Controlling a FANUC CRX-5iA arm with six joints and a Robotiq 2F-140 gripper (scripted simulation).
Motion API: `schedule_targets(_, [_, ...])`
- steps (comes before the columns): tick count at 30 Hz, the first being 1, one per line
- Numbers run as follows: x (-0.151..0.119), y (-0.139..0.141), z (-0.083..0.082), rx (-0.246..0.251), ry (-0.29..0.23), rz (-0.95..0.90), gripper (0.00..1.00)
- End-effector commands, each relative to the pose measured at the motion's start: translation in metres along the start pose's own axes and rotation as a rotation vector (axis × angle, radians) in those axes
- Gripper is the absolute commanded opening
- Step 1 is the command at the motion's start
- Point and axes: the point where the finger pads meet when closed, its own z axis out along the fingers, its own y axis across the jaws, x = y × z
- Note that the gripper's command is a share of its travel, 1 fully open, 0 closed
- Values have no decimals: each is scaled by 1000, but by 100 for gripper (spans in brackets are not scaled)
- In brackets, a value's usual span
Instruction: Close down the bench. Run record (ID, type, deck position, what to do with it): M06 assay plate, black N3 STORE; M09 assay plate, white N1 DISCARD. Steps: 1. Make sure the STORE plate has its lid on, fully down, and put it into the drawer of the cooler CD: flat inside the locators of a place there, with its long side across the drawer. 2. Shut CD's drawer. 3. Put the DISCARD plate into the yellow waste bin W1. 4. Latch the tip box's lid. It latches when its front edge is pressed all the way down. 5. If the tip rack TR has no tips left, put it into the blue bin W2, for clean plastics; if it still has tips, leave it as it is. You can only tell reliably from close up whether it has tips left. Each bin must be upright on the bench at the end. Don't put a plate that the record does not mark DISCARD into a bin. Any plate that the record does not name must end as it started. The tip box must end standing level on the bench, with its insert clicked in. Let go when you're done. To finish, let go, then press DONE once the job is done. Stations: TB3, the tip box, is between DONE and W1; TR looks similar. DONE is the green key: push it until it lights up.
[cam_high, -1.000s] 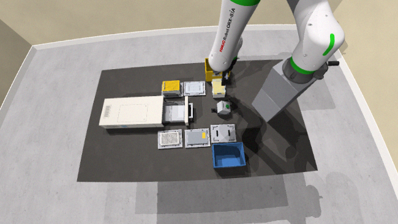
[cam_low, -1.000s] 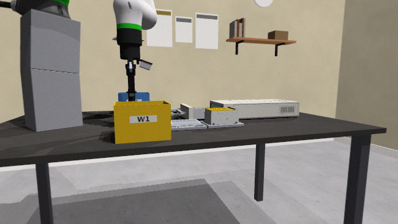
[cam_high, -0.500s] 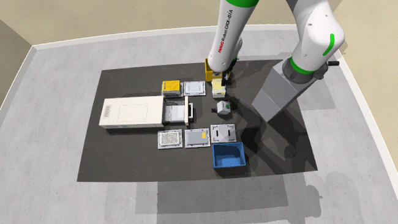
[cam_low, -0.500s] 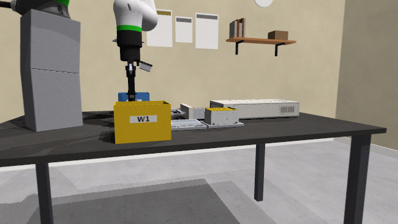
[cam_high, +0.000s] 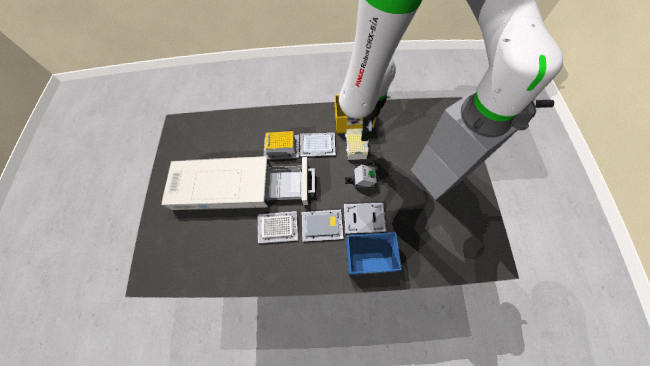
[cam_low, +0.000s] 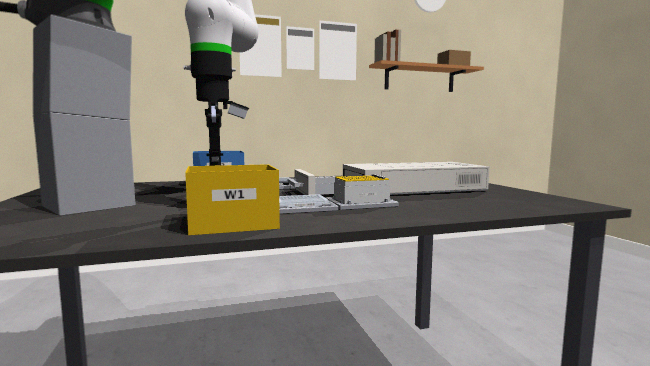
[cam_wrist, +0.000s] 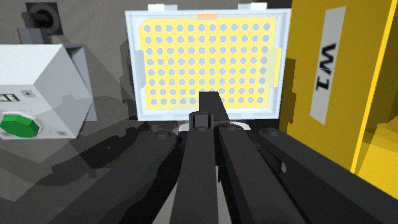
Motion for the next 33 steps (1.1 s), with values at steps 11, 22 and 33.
schedule_targets(11, [1, 0, -1, 0, 1, 0, 10])
schedule_targets(22, [1, 0, -13, 0, 1, 0, 10])
schedule_targets(33, [1, 0, -35, 0, 1, 0, 10])
